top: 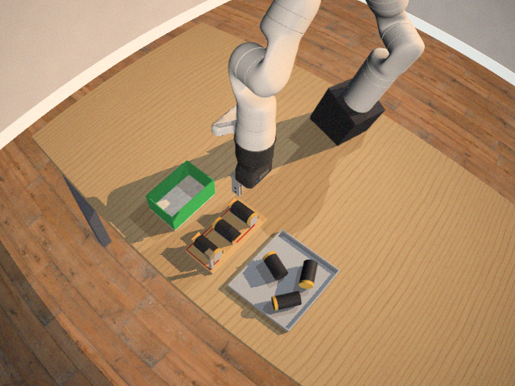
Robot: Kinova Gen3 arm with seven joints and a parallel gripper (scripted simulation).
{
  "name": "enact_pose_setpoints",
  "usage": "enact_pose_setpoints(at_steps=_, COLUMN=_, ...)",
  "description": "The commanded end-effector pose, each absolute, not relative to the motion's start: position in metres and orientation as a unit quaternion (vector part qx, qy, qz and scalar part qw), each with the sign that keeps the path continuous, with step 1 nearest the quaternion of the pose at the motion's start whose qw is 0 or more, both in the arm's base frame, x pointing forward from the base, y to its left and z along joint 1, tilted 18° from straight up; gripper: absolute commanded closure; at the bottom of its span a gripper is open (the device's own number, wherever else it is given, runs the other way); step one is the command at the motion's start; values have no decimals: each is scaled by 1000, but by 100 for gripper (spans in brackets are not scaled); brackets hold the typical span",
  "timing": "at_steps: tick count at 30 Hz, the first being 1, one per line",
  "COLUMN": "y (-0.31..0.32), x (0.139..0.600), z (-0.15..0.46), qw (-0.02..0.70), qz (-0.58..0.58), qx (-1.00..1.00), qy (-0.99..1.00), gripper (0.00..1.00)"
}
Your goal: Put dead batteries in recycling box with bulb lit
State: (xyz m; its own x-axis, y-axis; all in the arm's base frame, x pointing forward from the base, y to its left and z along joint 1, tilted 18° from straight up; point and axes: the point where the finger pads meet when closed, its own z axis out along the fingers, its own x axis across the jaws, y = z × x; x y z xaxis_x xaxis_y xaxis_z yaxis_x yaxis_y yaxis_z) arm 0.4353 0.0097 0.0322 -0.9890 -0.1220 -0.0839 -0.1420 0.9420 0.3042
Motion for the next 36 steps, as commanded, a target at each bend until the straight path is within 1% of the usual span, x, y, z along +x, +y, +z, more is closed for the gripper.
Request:
enact_pose_setpoints(at_steps=1, y=9, x=436, z=33, qw=33, qz=156, qx=-67, qy=985, gripper=10)
enact_pose_setpoints(at_steps=17, y=10, x=436, z=31, qw=33, qz=156, qx=-67, qy=985, gripper=10)
enact_pose_setpoints(at_steps=23, y=15, x=437, z=16, qw=33, qz=156, qx=-67, qy=985, gripper=10)
enact_pose_setpoints(at_steps=31, y=31, x=439, z=-33, qw=33, qz=156, qx=-67, qy=985, gripper=10)
enact_pose_setpoints(at_steps=36, y=33, x=439, z=-41, qw=33, qz=156, qx=-67, qy=985, gripper=10)
